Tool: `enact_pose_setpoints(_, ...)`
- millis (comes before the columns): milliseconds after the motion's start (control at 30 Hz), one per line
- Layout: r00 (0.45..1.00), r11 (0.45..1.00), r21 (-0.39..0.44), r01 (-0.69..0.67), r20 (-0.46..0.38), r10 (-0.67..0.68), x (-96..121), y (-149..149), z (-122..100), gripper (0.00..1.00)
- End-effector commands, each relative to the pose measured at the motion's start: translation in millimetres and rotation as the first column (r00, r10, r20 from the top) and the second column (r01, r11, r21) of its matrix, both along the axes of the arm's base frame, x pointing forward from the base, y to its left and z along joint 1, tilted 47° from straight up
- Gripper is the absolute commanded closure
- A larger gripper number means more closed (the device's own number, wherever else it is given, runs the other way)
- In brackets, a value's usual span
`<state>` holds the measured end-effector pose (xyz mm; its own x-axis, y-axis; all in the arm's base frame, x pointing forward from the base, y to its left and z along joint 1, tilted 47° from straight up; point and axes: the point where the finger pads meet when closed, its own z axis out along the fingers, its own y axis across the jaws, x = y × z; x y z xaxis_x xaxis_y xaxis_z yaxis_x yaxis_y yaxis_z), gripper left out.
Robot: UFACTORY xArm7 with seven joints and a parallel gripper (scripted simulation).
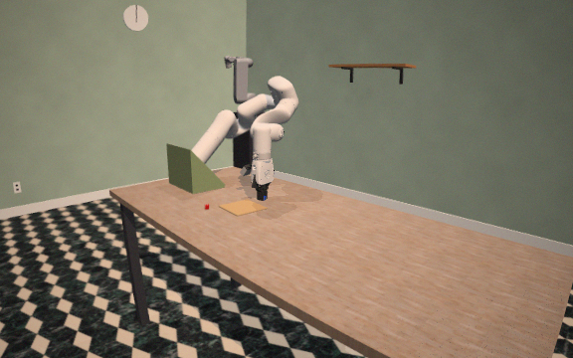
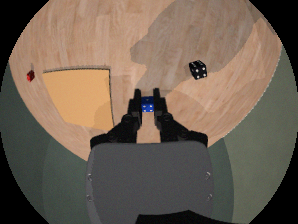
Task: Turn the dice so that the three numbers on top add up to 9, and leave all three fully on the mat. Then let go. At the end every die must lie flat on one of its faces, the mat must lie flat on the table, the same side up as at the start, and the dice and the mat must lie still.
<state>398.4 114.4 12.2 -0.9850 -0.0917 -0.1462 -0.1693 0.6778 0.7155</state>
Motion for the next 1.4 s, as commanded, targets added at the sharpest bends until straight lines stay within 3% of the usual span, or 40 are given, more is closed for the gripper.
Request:
enact_pose_setpoints(0, 1.000, 1.000, -0.001, 0.004, 0.003, -0.004, 1.0, -11.7, 10.0, 0.89)
enact_pose_setpoints(500, 1.000, 1.000, -0.001, 0.004, 0.003, -0.004, -2.1, -70.9, 65.6, 0.89)
enact_pose_setpoints(1033, 1.000, 1.000, -0.001, 0.008, -0.001, -0.008, -2.2, -73.6, 68.2, 0.89)
enact_pose_setpoints(1367, 0.992, 0.996, 0.000, 0.089, -0.087, -0.088, -1.6, -73.3, 68.0, 0.89)
